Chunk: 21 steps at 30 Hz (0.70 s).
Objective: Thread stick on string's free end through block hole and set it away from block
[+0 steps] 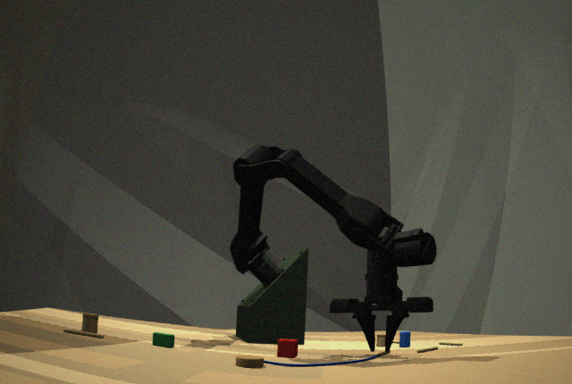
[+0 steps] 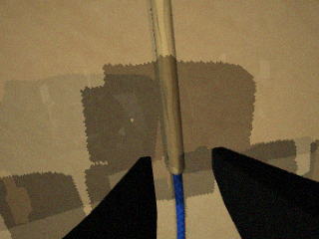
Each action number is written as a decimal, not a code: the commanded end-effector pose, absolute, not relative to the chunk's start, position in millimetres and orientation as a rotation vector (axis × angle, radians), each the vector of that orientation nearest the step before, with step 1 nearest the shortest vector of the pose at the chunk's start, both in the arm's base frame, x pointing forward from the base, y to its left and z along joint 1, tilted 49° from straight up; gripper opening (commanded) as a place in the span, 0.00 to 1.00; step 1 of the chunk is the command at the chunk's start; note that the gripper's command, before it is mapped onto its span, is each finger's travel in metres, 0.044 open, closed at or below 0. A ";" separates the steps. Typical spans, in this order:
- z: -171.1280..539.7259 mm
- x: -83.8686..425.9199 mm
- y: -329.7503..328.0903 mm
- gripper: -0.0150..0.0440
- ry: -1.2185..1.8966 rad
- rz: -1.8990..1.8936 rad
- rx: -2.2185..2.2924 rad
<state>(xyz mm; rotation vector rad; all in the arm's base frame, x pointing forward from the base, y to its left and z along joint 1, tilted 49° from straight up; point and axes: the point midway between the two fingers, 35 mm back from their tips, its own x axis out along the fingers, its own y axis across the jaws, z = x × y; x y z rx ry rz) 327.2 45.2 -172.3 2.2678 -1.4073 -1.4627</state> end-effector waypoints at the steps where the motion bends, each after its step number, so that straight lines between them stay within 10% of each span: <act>1: -176.6 326.6 39.4 0.46 -1.401 -1.460 2.261; 6: -178.0 326.7 37.6 0.46 -1.402 -1.459 2.260; 11: -177.0 326.8 38.8 0.25 -1.410 -1.463 2.263; 21: -175.9 326.7 40.3 0.25 -1.410 -1.463 2.263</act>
